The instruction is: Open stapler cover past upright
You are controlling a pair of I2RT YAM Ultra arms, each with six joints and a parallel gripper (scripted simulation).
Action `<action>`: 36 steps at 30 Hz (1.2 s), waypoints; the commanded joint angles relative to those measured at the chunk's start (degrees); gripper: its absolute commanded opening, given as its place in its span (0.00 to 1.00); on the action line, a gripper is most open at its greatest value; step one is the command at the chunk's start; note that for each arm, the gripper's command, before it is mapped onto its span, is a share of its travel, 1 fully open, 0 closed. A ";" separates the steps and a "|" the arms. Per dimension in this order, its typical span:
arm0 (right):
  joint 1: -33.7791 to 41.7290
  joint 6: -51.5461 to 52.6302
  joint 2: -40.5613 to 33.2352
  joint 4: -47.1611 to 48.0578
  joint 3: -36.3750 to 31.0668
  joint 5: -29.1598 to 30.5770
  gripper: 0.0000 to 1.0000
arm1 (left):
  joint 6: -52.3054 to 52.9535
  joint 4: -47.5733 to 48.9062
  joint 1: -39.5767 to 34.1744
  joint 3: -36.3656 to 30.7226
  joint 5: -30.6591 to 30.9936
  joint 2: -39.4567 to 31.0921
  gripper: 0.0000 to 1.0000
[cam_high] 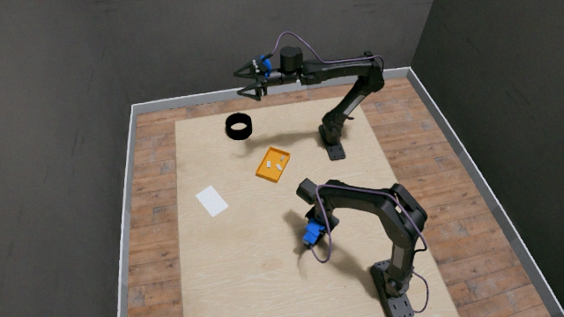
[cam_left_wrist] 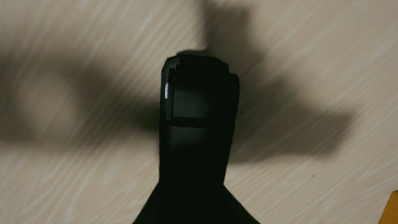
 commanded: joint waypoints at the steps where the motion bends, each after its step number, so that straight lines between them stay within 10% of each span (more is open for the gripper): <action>1: 0.14 -0.46 -0.12 1.27 0.19 0.40 1.00 | -0.32 1.55 0.01 -0.87 -0.79 0.67 0.22; 36: 0.14 -0.46 -0.12 1.27 0.19 0.40 1.00 | -0.39 5.17 -0.22 -2.78 -0.79 2.37 0.22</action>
